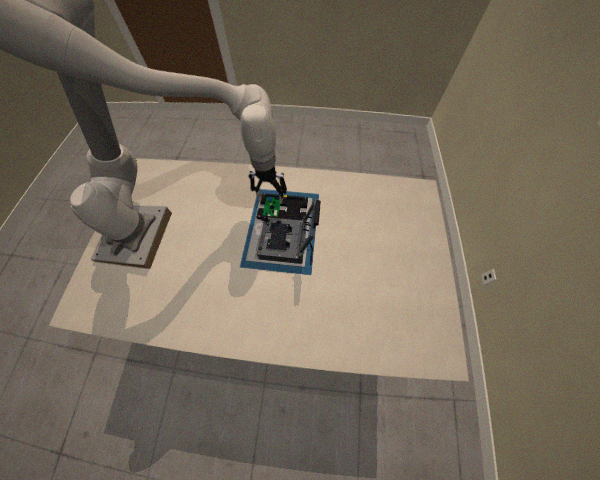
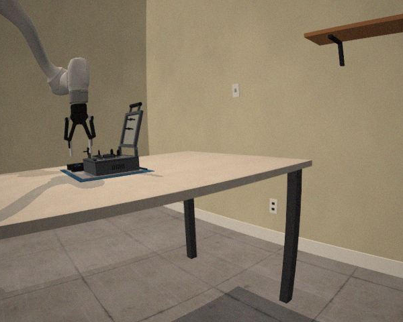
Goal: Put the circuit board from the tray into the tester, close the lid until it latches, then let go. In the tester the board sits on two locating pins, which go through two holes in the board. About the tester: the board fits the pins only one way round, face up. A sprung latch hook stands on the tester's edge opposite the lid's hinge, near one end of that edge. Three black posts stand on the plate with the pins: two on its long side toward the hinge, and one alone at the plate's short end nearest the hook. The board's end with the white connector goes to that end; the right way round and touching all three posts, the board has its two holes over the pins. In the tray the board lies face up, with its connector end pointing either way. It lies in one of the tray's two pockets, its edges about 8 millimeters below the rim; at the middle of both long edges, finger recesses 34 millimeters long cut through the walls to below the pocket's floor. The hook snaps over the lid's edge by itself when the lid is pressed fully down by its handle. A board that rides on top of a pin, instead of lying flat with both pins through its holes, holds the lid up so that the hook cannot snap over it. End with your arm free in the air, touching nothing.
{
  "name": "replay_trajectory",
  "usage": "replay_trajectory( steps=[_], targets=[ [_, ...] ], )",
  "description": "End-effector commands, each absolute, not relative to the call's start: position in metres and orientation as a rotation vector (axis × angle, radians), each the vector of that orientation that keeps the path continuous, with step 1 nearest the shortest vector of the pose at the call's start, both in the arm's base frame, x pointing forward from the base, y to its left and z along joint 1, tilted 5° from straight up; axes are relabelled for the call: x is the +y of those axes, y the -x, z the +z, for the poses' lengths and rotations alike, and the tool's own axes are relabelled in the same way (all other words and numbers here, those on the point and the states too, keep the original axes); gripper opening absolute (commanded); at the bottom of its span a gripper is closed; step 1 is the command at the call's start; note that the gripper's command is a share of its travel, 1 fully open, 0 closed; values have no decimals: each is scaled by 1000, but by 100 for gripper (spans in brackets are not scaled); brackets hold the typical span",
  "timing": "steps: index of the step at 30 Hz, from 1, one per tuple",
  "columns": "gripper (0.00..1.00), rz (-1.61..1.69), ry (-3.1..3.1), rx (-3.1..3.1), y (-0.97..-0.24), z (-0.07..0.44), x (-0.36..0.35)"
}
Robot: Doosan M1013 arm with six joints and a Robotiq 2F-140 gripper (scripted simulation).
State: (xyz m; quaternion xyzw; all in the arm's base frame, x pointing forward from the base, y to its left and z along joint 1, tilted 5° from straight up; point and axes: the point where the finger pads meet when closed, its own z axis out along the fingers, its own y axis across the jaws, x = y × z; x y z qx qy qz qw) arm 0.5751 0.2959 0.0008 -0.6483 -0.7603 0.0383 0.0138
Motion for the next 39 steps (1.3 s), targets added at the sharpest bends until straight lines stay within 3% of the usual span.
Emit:
replay_trajectory(
  steps=[1,39],
  targets=[
    [58,119,2019,-2368,-575,1,296],
    [58,119,2019,-2368,-573,-22,295]
  ],
)
